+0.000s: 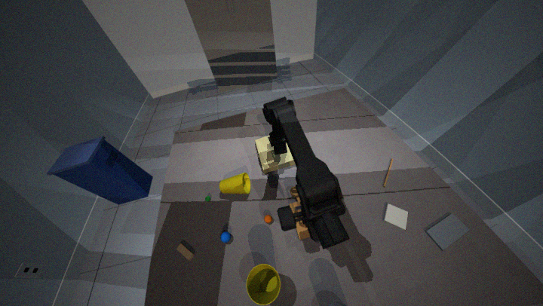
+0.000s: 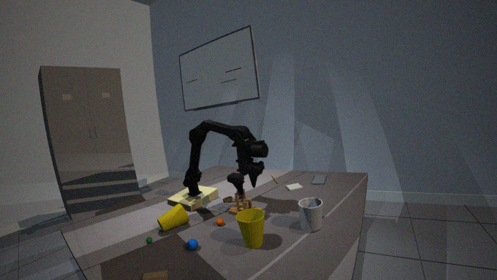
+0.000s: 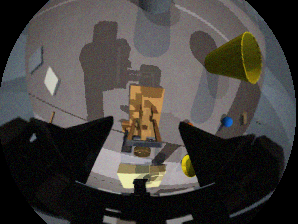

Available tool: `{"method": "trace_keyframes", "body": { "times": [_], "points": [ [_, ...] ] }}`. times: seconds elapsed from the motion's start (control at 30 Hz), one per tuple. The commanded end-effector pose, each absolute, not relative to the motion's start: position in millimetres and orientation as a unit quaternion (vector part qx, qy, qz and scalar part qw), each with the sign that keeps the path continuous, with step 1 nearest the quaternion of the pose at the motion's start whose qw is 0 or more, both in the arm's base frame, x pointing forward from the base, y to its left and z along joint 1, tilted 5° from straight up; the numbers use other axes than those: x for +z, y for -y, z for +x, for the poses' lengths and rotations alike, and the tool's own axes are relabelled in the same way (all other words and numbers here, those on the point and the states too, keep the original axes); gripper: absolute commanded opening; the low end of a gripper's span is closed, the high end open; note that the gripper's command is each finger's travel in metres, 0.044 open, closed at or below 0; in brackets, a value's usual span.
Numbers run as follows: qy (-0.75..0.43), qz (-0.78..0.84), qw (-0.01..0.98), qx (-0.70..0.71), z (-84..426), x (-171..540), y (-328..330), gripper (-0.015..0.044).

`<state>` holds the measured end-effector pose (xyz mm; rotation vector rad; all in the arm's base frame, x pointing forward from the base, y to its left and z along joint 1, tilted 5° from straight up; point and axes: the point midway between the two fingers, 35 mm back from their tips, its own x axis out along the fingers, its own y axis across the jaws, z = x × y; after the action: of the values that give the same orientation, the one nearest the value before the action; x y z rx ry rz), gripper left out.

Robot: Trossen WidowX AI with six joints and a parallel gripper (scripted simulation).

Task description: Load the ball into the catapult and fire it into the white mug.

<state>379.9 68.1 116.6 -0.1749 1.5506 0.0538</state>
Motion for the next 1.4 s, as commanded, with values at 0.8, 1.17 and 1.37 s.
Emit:
{"method": "trace_keyframes", "body": {
  "times": [0.8,1.17,1.37],
  "points": [
    [-0.692,-0.078,0.717,0.026,378,75,-65,0.0440],
    [-0.692,-0.079,0.717,0.026,379,57,-63,0.0440],
    [-0.692,-0.079,0.717,0.025,379,48,-63,0.0440]
  ]
}}
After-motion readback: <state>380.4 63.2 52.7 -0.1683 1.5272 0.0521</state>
